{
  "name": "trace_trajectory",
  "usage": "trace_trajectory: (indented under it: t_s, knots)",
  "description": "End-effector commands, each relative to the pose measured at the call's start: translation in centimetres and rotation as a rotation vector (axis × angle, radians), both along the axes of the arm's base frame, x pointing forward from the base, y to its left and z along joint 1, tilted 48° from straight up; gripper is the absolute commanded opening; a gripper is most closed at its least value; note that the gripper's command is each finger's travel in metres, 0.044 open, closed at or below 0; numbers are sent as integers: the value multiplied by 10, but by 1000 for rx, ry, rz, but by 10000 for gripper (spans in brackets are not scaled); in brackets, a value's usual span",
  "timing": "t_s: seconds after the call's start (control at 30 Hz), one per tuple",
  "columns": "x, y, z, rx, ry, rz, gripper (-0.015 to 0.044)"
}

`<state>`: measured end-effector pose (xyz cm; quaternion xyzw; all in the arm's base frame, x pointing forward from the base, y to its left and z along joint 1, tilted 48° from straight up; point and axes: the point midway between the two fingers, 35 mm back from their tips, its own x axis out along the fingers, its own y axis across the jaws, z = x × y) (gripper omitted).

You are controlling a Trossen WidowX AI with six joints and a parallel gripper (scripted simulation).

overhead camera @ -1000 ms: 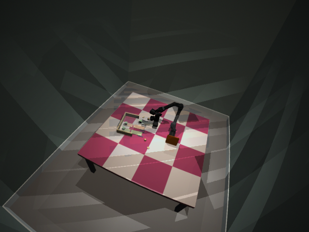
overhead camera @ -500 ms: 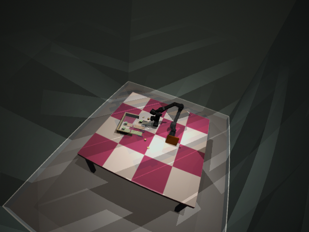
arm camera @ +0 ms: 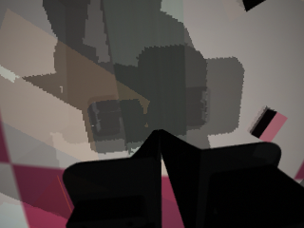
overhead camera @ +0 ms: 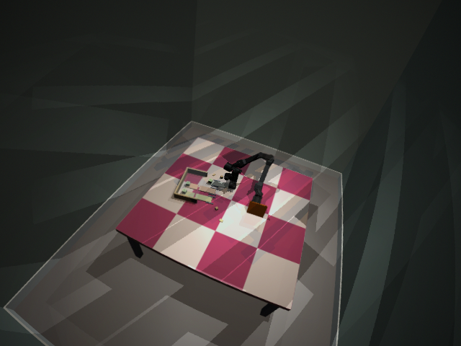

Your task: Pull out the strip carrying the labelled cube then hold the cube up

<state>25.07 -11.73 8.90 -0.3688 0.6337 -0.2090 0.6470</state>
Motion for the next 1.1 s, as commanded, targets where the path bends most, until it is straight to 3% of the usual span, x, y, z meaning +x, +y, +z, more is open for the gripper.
trace_trajectory:
  t_s: [0.0,0.37,0.9,1.07]
  knots:
    - [-9,-4,-6,2,31,-13,0]
    - [-2,31,28,4,31,-13,0]
    - [56,47,26,17,-69,-101,420]
    - [74,53,26,18,-70,-101,440]
